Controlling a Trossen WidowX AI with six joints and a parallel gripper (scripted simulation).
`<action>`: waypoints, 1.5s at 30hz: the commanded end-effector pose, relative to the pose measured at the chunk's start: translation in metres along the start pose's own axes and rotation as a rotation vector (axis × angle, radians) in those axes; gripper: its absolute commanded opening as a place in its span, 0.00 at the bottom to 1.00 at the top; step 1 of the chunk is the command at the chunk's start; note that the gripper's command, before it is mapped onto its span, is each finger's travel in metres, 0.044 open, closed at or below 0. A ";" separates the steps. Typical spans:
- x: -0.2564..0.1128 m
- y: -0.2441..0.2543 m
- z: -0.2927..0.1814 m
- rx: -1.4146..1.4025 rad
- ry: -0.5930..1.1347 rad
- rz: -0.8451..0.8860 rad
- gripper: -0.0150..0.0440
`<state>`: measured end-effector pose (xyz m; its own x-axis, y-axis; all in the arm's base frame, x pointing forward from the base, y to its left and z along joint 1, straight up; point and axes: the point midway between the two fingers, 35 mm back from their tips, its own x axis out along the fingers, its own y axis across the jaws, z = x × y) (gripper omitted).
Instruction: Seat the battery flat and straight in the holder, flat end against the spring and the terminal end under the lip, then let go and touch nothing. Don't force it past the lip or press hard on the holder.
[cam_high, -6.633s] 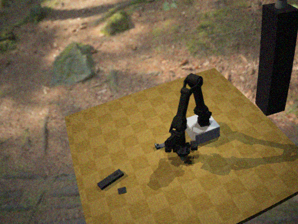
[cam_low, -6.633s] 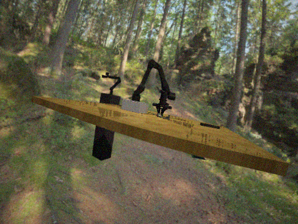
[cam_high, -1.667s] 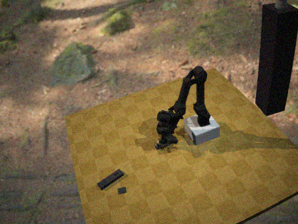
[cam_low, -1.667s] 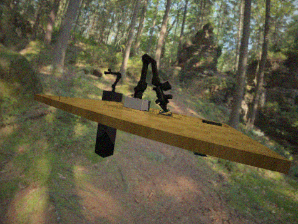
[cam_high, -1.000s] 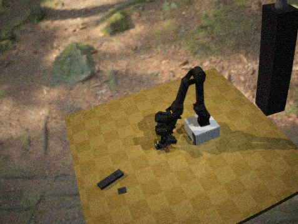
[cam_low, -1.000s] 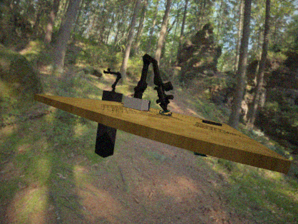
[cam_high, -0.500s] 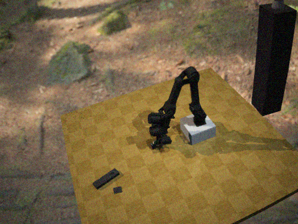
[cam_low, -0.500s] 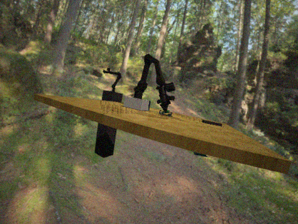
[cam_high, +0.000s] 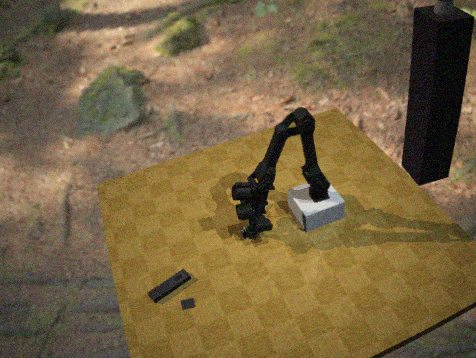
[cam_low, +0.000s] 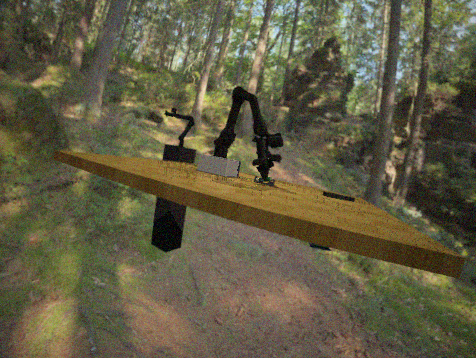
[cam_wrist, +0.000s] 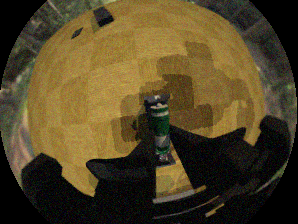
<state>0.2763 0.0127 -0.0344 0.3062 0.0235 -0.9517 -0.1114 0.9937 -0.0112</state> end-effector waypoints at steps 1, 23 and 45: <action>0.003 0.000 -0.006 0.004 0.048 -0.003 0.36; 0.004 0.000 -0.005 0.001 0.180 -0.001 0.36; 0.005 0.000 0.001 -0.001 0.266 0.002 0.36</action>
<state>0.2795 0.0134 -0.0385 0.0595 -0.0004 -0.9982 -0.1187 0.9929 -0.0074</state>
